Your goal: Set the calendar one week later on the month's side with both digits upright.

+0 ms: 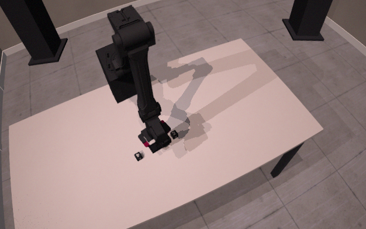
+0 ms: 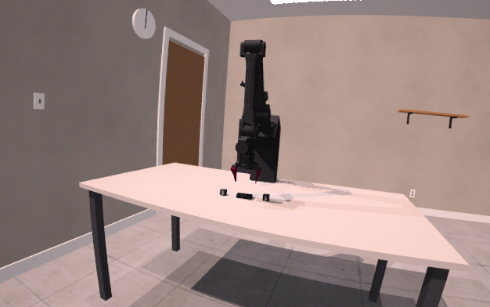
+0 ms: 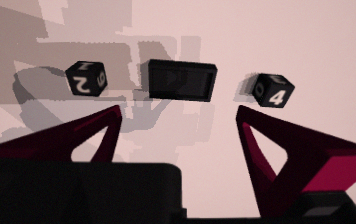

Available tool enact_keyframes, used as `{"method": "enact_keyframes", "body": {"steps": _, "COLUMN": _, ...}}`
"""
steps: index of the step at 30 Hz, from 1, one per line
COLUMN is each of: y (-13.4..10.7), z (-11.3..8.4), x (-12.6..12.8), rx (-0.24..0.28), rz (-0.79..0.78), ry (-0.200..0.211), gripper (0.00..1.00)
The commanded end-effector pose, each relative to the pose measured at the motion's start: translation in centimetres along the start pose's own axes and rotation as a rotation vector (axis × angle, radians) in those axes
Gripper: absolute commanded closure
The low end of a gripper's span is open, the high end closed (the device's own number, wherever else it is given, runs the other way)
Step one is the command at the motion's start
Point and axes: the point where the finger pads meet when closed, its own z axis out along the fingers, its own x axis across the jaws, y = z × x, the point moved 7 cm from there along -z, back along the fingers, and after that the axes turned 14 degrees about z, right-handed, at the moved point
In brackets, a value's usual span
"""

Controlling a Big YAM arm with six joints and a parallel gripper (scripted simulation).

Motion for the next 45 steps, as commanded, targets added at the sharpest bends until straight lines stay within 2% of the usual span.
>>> {"method": "enact_keyframes", "body": {"steps": 1, "y": -0.1, "z": 0.2, "x": -1.1, "rx": 0.02, "rz": 0.19, "ry": -0.01, "gripper": 0.0}}
{"method": "enact_keyframes", "body": {"steps": 6, "y": 0.1, "z": 0.2, "x": -2.0, "rx": 0.018, "rz": 0.309, "ry": -0.01, "gripper": 0.0}}
{"method": "enact_keyframes", "body": {"steps": 15, "y": 0.4, "z": 0.1, "x": -4.1, "rx": 0.013, "rz": 0.617, "ry": -0.011, "gripper": 0.0}}
{"method": "enact_keyframes", "body": {"steps": 17, "y": 0.4, "z": 0.1, "x": -4.1, "rx": 0.013, "rz": 0.617, "ry": -0.011, "gripper": 0.0}}
{"method": "enact_keyframes", "body": {"steps": 18, "y": 0.3, "z": 0.0, "x": -4.7, "rx": 0.011, "rz": 0.702, "ry": -0.011, "gripper": 0.0}}
{"method": "enact_keyframes", "body": {"steps": 32, "y": 0.6, "z": -0.3, "x": -7.7, "rx": 0.0, "rz": 1.126, "ry": -0.007, "gripper": 0.0}}
{"method": "enact_keyframes", "body": {"steps": 35, "y": 0.5, "z": -0.3, "x": -7.9, "rx": 0.0, "rz": 1.151, "ry": -0.007, "gripper": 0.0}}
{"method": "enact_keyframes", "body": {"steps": 36, "y": 0.6, "z": -0.4, "x": -8.4, "rx": -0.004, "rz": 1.224, "ry": -0.005, "gripper": 0.0}}
{"method": "enact_keyframes", "body": {"steps": 45, "y": 0.6, "z": -0.9, "x": -10.3, "rx": -0.014, "rz": 1.491, "ry": 0.003, "gripper": 0.0}}
